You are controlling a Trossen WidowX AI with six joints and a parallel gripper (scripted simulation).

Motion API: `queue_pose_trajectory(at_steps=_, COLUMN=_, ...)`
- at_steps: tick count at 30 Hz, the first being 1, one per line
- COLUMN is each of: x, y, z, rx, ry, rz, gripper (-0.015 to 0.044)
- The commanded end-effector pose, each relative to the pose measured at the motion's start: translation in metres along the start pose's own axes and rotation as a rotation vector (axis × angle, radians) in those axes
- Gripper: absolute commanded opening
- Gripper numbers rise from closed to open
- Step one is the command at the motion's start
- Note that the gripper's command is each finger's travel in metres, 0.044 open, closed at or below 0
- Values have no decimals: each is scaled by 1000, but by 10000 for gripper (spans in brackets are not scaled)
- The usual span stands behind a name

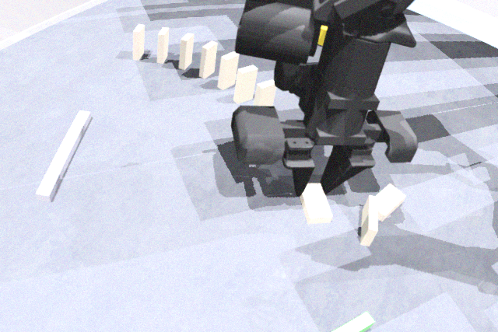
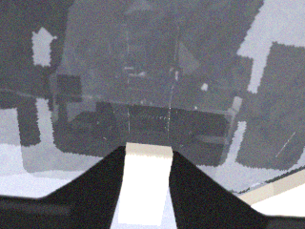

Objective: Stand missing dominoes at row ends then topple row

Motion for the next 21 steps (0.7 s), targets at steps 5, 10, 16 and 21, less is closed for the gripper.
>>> queue_pose_trajectory(at_steps=5, x=39, y=1, z=-2, rx=-5, ry=-5, rz=1, gripper=107)
queue_pose_trajectory(at_steps=10, x=95, y=2, z=-6, rx=-5, ry=-5, rz=0, gripper=107)
queue_pose_trajectory(at_steps=16, x=158, y=3, z=-9, rx=-5, ry=-6, rz=0, gripper=107)
queue_pose_trajectory(at_steps=21, x=160, y=1, z=-14, rx=20, ry=-6, rz=0, gripper=107)
Point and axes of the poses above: the point midway between the two fingers, 35 mm back from their tips, its own x axis back along the fingers, its own y axis across the jaws, z = x × y, the point moved 10 cm from there along x, back along the fingers, and after that the axes turned 1 degree about -x, right-handed, at the moved point
